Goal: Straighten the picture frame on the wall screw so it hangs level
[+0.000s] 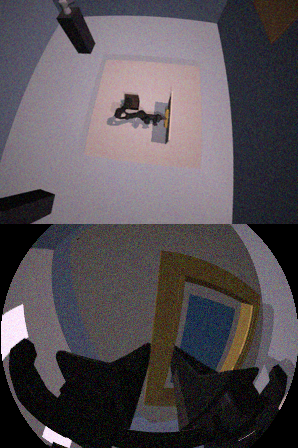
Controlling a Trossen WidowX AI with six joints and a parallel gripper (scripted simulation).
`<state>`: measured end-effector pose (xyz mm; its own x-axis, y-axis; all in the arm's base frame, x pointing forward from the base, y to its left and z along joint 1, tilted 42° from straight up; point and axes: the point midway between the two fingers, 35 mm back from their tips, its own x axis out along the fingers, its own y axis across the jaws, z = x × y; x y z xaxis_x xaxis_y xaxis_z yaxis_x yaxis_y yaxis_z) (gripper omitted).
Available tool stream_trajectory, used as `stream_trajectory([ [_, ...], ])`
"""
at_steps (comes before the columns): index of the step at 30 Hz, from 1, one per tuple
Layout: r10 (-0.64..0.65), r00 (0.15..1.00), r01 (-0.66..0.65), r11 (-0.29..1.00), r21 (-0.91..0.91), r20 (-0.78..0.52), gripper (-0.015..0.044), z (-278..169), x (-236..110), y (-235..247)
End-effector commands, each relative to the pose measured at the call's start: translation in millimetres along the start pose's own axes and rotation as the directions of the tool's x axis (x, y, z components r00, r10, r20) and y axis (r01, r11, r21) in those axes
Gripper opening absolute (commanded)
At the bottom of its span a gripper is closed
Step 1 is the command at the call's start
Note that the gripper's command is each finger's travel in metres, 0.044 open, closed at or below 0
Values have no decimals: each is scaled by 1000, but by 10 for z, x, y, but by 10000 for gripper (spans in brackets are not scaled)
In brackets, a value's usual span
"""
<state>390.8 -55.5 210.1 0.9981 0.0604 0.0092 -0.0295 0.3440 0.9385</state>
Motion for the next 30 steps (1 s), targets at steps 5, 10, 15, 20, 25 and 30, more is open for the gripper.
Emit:
stream_trajectory([
  [5, 9, 1000, -9, 1000, 1, -3, 0, -11, 3, 12],
  [10, 9, 1000, -9, 1000, 1, -3, 0, -15, 3, 22],
  [15, 9, 1000, -9, 1000, 1, -3, 0, -19, 3, 19],
  [20, 9, 1000, -9, 1000, 1, -3, 0, -23, 3, 19],
  [25, 9, 1000, -9, 1000, 1, -3, 0, -28, 3, 24],
  [30, 9, 1000, -9, 1000, 1, -3, 0, -48, 3, 22],
])
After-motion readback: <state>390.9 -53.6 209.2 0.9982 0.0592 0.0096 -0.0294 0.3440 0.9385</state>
